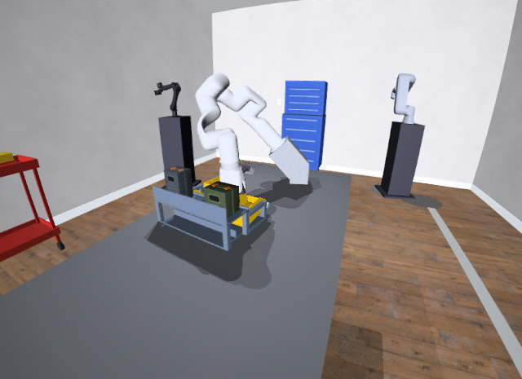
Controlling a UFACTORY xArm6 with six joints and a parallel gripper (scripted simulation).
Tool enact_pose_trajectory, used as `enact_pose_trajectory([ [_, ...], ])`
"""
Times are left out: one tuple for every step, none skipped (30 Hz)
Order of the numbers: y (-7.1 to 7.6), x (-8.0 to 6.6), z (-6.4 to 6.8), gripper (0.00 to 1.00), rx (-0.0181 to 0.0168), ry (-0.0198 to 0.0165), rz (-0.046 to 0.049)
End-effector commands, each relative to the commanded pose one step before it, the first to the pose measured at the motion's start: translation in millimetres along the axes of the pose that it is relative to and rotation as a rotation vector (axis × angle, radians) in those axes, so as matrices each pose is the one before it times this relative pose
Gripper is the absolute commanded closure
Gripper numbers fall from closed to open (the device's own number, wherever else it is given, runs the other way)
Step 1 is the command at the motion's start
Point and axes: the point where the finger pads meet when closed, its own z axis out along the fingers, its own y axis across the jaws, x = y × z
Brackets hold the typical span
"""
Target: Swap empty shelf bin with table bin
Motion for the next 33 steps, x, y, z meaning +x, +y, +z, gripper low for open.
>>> enact_pose_trajectory([
  [0.30,-1.30,-1.78,1.00,-0.00160,-0.00361,0.00075],
  [0.00,0.00,0.00,1.00,0.00000,0.00000,0.00000],
  [0.00,0.00,0.00,1.00,0.00000,0.00000,0.00000],
  [0.00,0.00,0.01,1.00,0.00000,-0.00009,0.00000],
  [-0.01,0.01,0.04,1.00,0.00002,-0.00053,0.00001],
  [-0.01,0.02,0.09,1.00,0.00005,-0.00123,0.00002],
  [-0.02,0.03,0.15,1.00,0.00007,-0.00203,0.00003],
  [-0.02,0.05,0.21,1.00,0.00008,-0.00279,0.00003],
  [0.00,0.00,0.00,1.00,0.00000,0.00000,0.00000],
  [0.00,0.00,0.00,1.00,0.00000,0.00000,0.00000],
  [-0.02,0.07,0.25,1.00,0.00007,-0.00340,0.00003],
  [-0.01,0.08,0.27,1.00,0.00004,-0.00379,0.00001],
  [0.00,0.09,0.28,1.00,0.00000,-0.00391,-0.00001],
  [0.01,0.10,0.27,1.00,-0.00004,-0.00376,-0.00003],
  [0.01,0.10,0.23,1.00,-0.00007,-0.00335,-0.00004],
  [0.02,0.09,0.19,1.00,-0.00008,-0.00274,-0.00004],
  [0.01,0.07,0.13,1.00,-0.00007,-0.00198,-0.00004],
  [0.01,0.04,0.08,1.00,-0.00005,-0.00120,-0.00003],
  [0.00,0.02,0.03,1.00,-0.00002,-0.00051,-0.00001],
  [0.00,0.00,0.01,1.00,0.00000,-0.00008,0.00000],
  [0.00,0.00,0.00,1.00,0.00000,0.00000,0.00000],
  [0.00,0.00,0.00,1.00,0.00000,0.00000,0.00000],
  [0.00,0.00,0.00,1.00,0.00000,0.00000,0.00000],
  [0.00,0.00,0.00,1.00,0.00000,0.00000,0.00000],
  [0.00,0.00,0.00,1.00,0.00000,0.00000,0.00000],
  [0.00,0.00,0.00,1.00,0.00000,0.00000,0.00000],
  [0.00,0.00,0.00,1.00,0.00000,0.00000,0.00000],
  [0.00,0.00,0.00,1.00,0.00000,0.00000,0.00000],
  [0.00,0.00,0.00,1.00,0.00000,0.00000,0.00000],
  [0.00,0.00,0.00,1.00,0.00000,0.00000,0.00000],
  [0.00,0.00,0.00,1.00,0.00000,0.00000,0.00000],
  [0.00,0.00,0.00,0.90,0.00000,0.00000,0.00000],
  [0.00,0.00,0.00,0.90,0.00000,0.00000,0.00000],
])
